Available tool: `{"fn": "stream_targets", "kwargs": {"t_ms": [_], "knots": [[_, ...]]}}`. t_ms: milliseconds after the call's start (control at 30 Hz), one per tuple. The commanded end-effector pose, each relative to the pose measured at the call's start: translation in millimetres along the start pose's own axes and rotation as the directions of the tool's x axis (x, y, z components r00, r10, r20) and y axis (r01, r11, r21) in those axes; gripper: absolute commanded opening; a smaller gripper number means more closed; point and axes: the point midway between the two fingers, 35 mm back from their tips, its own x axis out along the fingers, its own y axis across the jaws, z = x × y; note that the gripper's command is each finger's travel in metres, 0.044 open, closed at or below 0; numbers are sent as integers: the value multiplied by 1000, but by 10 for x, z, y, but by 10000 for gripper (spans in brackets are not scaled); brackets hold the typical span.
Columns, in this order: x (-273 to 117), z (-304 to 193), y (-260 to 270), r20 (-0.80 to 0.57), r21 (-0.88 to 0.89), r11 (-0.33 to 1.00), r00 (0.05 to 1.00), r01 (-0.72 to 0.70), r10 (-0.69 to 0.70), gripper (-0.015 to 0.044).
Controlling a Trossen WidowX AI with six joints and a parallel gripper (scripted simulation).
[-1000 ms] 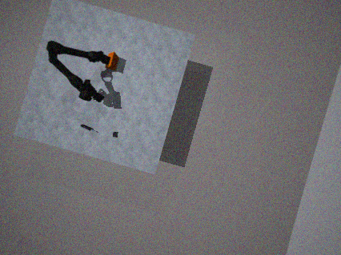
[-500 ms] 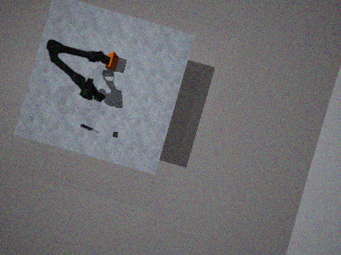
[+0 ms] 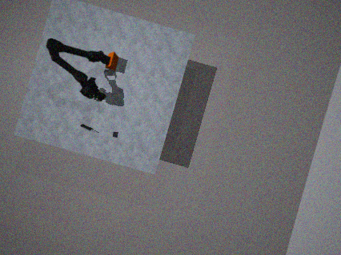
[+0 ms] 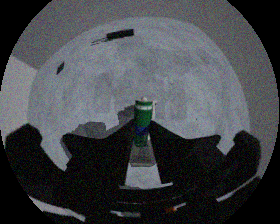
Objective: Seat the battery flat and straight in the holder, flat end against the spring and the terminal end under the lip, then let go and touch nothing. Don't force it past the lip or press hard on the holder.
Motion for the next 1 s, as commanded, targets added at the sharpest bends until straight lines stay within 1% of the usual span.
{"fn": "stream_targets", "kwargs": {"t_ms": [0,200,967], "knots": [[-13,-4,-29,21,1,1000,1000,2,-2,66],[-13,-24,-46,47,1,1000,999,4,-4,66],[-89,-242,-42,47,-2,1000,999,-6,6,66]]}}
